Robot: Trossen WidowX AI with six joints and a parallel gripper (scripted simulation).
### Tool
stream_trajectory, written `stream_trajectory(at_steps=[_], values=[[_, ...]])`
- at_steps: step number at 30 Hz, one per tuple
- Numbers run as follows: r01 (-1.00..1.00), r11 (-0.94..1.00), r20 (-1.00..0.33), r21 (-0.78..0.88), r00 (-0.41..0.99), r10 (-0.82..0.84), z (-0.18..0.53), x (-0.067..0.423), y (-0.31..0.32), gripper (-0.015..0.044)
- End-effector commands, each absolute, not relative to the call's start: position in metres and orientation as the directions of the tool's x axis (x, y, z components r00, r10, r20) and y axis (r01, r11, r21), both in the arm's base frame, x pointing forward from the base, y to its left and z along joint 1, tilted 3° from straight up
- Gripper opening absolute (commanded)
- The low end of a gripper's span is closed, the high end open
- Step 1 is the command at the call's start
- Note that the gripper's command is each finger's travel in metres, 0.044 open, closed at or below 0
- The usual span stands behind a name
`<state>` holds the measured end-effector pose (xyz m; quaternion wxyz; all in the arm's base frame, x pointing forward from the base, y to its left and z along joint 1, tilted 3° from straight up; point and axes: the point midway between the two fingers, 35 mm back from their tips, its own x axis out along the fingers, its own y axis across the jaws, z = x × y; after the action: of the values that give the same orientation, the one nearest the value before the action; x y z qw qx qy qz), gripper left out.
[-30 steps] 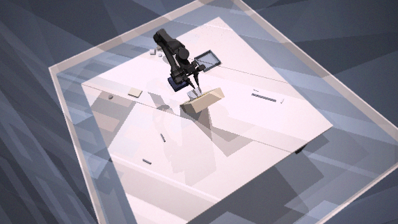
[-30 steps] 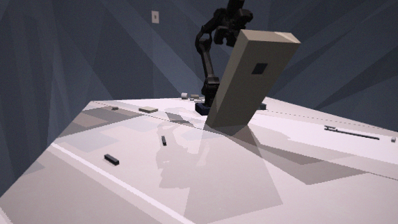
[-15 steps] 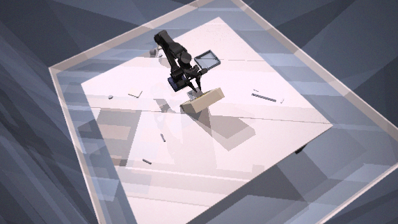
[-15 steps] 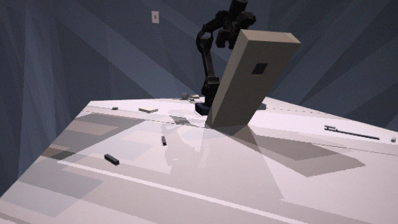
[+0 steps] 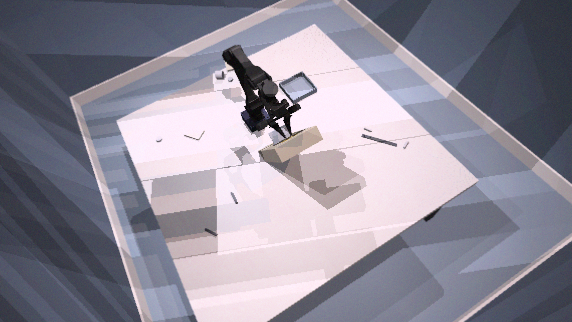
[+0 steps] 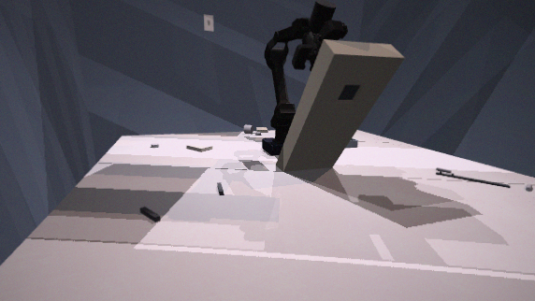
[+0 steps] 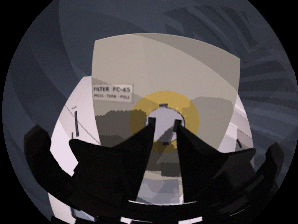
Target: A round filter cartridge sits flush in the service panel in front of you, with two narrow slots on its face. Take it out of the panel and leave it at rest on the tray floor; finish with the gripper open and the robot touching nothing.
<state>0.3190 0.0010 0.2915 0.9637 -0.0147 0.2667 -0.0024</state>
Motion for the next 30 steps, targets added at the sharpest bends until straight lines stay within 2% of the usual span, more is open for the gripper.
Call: stream_trajectory(at_steps=[1, 30], values=[[-0.009, 0.999, -0.521, -0.031, 0.854, -0.009, 0.287, 0.3197, 0.0015, 0.0113], [-0.009, 0.999, -0.521, -0.031, 0.854, -0.009, 0.2865, 0.3194, 0.0018, 0.0113]])
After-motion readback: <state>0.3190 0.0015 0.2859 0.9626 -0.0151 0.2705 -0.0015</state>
